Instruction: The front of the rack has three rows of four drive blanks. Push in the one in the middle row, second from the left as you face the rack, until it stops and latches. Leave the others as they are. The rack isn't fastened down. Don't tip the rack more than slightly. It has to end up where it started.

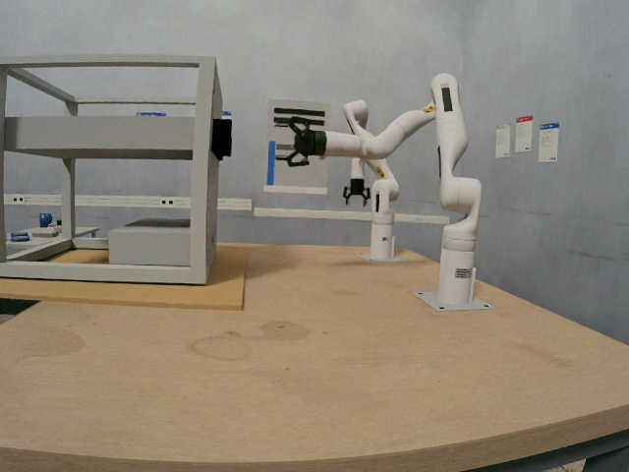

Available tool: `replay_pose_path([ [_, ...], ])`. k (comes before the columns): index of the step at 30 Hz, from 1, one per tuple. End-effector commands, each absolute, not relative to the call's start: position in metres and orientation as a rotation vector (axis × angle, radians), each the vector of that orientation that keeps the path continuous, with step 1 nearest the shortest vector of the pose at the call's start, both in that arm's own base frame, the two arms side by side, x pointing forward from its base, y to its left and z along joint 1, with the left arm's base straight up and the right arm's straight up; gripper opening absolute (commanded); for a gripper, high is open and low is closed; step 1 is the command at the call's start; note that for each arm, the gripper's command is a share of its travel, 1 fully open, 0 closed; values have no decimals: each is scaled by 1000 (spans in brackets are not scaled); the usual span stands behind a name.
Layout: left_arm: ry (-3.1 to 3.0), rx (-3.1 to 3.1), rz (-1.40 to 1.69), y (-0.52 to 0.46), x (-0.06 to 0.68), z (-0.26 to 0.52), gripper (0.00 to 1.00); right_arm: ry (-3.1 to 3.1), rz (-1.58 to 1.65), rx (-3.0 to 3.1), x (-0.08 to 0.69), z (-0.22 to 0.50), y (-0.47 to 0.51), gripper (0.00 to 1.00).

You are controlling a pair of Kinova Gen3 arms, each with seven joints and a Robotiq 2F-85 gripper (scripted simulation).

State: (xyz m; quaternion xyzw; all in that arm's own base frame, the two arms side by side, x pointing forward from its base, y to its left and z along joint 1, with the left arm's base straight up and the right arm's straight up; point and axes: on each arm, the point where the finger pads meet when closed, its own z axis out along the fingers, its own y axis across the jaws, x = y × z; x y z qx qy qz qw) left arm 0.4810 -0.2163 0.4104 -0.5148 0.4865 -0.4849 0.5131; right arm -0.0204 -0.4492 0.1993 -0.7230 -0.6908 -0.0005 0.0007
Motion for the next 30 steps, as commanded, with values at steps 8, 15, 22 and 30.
replay_pose_path([
  [8, 1169, -1234, -1172, -199, 520, 410, 1000, -2170, 0, -2272, -21, 200, -450, 1000],
  [15, 1169, -1233, -1172, -189, 544, 410, 1000, -2170, 0, -2272, -21, 200, -450, 1000],
  [22, 1169, -1233, -1172, -184, 553, 409, 1000, -2170, 0, -2272, -21, 200, -450, 1000],
  [30, 1169, -1233, -1172, -183, 557, 409, 1000, -2170, 0, -2272, -21, 200, -450, 1000],
])
